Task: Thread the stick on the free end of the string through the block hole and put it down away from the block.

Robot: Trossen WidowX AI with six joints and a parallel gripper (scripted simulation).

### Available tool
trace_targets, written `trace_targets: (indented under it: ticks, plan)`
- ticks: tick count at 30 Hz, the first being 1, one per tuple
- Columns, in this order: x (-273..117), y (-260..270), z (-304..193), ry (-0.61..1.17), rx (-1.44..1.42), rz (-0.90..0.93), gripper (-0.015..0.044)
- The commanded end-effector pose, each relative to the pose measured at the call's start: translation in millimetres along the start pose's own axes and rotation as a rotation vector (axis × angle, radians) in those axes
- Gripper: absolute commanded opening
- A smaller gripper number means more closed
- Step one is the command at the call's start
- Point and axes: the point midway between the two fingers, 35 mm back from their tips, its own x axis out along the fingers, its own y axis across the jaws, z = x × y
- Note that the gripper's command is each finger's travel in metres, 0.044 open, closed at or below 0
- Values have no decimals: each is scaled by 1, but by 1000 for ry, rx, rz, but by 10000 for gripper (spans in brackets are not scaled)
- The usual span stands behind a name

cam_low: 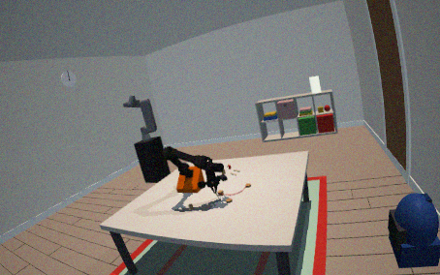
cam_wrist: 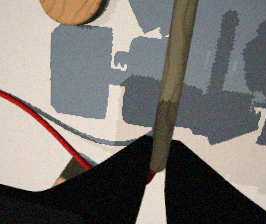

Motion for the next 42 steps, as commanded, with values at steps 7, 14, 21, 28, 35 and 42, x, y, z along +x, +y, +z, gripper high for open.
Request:
trace_targets:
  ticks: [7,14,21,28,35,42]
  plan:
    - [1,8,3,3,-356,-5,0]
    - [1,13,5,3,-609,-4,0]
    - [2,18,8,3,-862,-4,0]
    - [2,23,10,3,-1114,-3,0]
    - [2,28,12,3,-1367,-3,0]
    - [2,33,13,3,-1620,-3,0]
